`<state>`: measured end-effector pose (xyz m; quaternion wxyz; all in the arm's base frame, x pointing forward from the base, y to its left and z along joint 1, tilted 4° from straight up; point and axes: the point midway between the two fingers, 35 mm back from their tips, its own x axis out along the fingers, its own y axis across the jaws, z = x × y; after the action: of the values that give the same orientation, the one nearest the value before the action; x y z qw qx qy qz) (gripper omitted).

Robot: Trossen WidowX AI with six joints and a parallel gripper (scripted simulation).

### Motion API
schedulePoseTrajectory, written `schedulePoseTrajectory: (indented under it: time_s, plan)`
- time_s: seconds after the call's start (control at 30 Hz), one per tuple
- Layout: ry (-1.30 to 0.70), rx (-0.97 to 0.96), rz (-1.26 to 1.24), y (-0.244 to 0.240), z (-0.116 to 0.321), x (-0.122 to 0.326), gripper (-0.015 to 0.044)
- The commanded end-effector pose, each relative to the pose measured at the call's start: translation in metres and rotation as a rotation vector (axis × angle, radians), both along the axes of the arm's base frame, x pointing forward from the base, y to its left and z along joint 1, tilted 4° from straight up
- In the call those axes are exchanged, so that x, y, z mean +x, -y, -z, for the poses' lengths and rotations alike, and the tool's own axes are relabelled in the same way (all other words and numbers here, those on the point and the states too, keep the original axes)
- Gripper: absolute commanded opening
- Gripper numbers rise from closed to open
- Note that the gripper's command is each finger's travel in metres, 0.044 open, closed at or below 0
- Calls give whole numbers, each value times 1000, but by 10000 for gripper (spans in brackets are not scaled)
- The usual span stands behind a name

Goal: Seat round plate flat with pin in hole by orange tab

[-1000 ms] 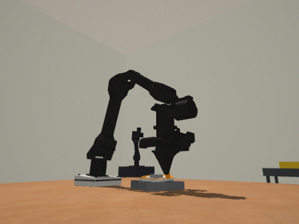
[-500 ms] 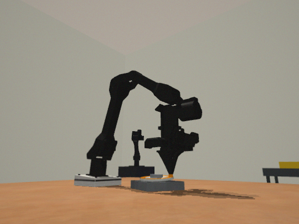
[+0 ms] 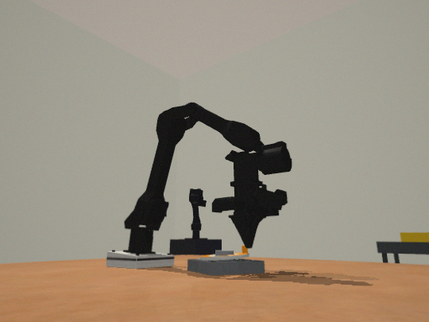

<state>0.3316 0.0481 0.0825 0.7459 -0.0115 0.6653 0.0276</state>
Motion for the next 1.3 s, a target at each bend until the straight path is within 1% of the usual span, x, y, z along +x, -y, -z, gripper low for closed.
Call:
schedulePoseTrajectory:
  time_s: [0.0, 0.43, 0.77, 0.83, 0.87, 1.27]
  plan:
    - [-14, -1, 1, -4, 3, -8, 0]
    - [-14, -1, 1, -10, 4, -14, 0]
    - [-14, -1, 1, -9, -38, -20, 0]
    - [-14, -1, 1, -9, -39, -20, 0]
    - [-17, 0, -2, -10, -31, -19, 0]
    - [-17, 0, -2, -10, -31, -19, 0]
